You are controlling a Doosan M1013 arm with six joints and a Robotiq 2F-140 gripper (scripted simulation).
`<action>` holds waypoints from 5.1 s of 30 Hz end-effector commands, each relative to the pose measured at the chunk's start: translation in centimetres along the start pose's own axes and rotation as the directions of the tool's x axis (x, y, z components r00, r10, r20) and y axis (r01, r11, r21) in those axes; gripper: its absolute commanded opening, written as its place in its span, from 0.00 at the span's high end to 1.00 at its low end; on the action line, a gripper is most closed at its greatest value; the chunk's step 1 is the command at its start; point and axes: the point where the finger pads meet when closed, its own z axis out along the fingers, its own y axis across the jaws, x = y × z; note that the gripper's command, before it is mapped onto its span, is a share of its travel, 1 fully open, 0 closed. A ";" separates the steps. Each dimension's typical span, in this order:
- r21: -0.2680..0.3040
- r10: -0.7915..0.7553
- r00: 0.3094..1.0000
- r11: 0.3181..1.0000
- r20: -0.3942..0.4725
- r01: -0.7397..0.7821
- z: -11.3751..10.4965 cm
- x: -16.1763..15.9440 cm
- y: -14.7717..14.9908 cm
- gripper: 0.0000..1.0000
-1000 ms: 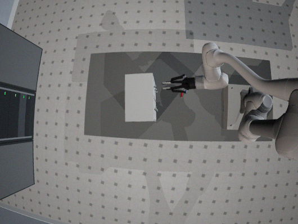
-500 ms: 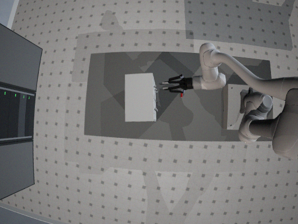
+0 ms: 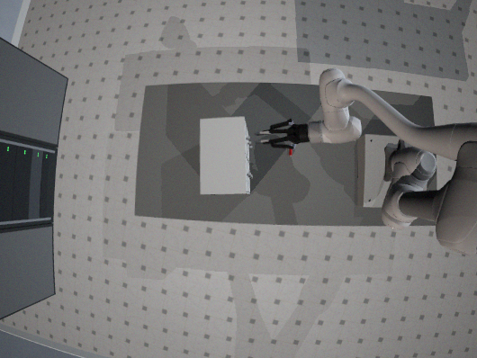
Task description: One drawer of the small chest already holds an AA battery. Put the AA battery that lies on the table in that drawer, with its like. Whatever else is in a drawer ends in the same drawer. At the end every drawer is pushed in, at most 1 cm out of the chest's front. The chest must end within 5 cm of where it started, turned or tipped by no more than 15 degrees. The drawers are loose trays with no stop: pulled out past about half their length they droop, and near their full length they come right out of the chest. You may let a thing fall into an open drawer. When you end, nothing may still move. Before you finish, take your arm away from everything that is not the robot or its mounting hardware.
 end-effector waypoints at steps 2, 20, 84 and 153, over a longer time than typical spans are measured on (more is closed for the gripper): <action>0.000 0.000 1.000 1.000 0.000 0.000 0.0 0.0 0.0 0.80; 0.000 0.000 1.000 1.000 0.000 0.000 1.1 0.4 0.0 0.80; 0.000 0.000 1.000 1.000 0.000 0.000 3.3 1.2 0.0 0.92; 0.000 0.000 1.000 1.000 0.000 0.000 -2.0 -0.7 0.0 0.92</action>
